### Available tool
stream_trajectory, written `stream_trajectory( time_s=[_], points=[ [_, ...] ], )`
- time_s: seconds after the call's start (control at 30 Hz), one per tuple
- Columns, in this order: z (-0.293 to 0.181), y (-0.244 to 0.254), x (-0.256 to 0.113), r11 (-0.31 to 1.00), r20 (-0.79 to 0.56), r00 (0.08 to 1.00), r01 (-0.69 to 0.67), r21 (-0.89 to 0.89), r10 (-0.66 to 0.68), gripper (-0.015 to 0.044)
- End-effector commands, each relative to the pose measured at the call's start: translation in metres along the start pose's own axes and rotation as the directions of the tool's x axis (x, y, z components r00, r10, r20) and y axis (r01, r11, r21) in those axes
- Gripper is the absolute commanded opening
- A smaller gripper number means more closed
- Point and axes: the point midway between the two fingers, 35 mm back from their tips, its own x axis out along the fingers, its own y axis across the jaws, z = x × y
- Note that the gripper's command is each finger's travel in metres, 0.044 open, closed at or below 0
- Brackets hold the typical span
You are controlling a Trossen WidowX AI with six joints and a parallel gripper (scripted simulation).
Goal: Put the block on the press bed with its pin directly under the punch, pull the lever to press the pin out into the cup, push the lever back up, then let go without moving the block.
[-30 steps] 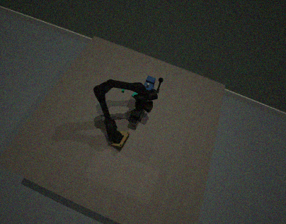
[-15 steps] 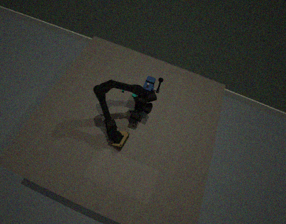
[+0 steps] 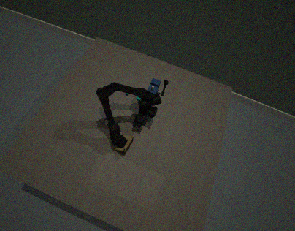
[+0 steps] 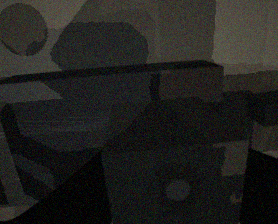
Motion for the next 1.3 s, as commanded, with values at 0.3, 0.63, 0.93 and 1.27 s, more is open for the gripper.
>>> stream_trajectory(
  time_s=[0.3,0.63,0.93,1.27],
  points=[
    [0.0,0.0,-0.044,1.0,-0.003,1.0,0.001,0.003,-0.001,0.044],
    [0.002,0.002,-0.101,1.0,0.001,1.0,-0.006,0.01,0.006,0.023],
    [0.002,0.001,-0.108,1.0,0.001,1.0,-0.007,0.01,0.007,0.003],
    [0.003,-0.013,-0.11,1.0,0.003,1.0,-0.006,0.012,0.006,0.003]
  ],
)
